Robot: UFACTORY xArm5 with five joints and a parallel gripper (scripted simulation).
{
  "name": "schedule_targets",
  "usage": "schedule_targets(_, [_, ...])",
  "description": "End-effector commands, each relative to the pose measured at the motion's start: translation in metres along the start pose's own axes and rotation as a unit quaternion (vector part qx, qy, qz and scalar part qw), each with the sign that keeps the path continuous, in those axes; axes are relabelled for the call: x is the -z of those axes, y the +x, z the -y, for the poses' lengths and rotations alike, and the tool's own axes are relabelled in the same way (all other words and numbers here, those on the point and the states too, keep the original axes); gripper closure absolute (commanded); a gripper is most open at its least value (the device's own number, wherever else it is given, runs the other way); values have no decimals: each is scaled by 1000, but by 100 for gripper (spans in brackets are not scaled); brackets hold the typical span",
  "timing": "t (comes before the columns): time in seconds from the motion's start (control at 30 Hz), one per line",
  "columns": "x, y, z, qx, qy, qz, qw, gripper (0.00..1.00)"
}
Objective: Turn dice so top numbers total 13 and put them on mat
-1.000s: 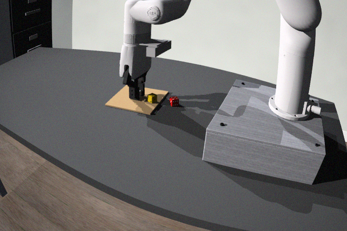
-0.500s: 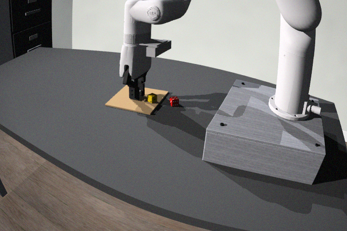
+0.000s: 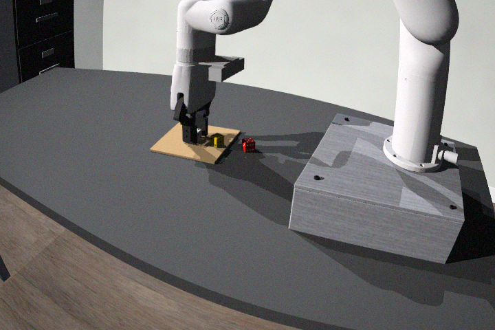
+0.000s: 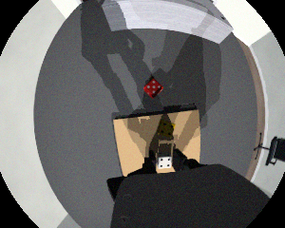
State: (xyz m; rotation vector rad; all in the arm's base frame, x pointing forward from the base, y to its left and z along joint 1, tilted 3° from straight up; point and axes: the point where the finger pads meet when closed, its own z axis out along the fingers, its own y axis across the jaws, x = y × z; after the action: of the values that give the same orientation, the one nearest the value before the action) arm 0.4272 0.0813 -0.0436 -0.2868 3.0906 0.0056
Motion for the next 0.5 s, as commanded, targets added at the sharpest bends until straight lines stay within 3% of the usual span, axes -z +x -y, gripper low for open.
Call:
schedule_targets(0.0, [1,-1,0,0,0,2,1000,64])
schedule_targets(0.3, [3,-1,0,0,0,2,1000,64])
schedule_targets(0.47, [15,-1,0,0,0,2,1000,64])
